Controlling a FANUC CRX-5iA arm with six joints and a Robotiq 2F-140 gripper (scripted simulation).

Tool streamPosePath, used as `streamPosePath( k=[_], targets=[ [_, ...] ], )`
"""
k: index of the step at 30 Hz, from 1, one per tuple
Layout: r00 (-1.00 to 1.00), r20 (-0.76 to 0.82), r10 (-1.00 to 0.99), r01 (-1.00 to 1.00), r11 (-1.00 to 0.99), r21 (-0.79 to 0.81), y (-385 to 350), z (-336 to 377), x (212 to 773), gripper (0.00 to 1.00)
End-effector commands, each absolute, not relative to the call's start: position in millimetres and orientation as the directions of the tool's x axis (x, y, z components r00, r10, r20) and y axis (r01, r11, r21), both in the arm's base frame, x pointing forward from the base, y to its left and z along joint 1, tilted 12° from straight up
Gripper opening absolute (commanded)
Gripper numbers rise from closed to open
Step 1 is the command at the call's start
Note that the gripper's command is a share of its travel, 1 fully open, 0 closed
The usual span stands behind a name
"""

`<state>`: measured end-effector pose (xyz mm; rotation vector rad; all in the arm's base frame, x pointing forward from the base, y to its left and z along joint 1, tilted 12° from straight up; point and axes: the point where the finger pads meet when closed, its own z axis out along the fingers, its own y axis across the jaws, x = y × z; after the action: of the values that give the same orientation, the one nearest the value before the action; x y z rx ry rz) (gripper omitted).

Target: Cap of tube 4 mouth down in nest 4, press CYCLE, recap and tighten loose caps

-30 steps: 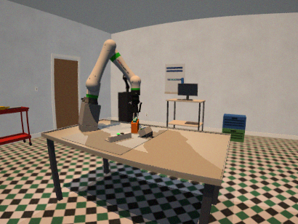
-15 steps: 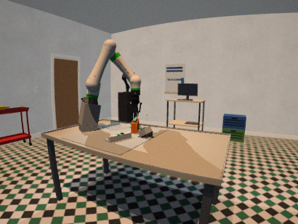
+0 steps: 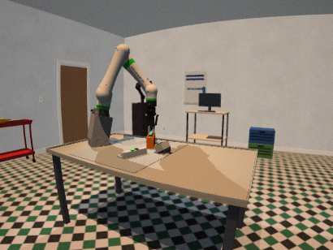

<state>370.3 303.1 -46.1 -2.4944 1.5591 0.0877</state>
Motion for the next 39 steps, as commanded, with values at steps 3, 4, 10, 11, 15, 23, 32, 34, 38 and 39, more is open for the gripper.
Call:
streamPosePath(
  k=[3,4,10,11,15,23,32,34,38,39],
  targets=[
    [0.42,-0.155,-0.894,-0.906,-0.402,-0.134,303.1,-45.9,370.4,0.35],
    [0.42,-0.155,-0.894,-0.906,-0.402,-0.134,303.1,-45.9,370.4,0.35],
    [0.42,-0.155,-0.894,-0.906,-0.402,-0.134,303.1,-45.9,370.4,0.35],
    [0.42,-0.155,-0.894,-0.906,-0.402,-0.134,302.5,-43.0,370.2,0.35],
    [0.42,-0.155,-0.894,-0.906,-0.402,-0.134,301.4,-37.1,369.9,0.35],
    [0.42,-0.155,-0.894,-0.906,-0.402,-0.134,296.7,-13.6,368.5,0.35],
    [0.564,-0.13,-0.815,-0.824,-0.545,-0.158,281.4,-3.4,378.2,0.35],
    [0.631,-0.117,-0.767,-0.774,-0.611,-0.168,274.9,-4.4,383.5,0.35],
    [0.751,-0.087,-0.655,-0.658,-0.73,-0.185,262.1,-6.3,393.9,0.35],
    [0.791,-0.075,-0.607,-0.609,-0.77,-0.19,255.7,-7.3,399.1,0.35]
  ],
)
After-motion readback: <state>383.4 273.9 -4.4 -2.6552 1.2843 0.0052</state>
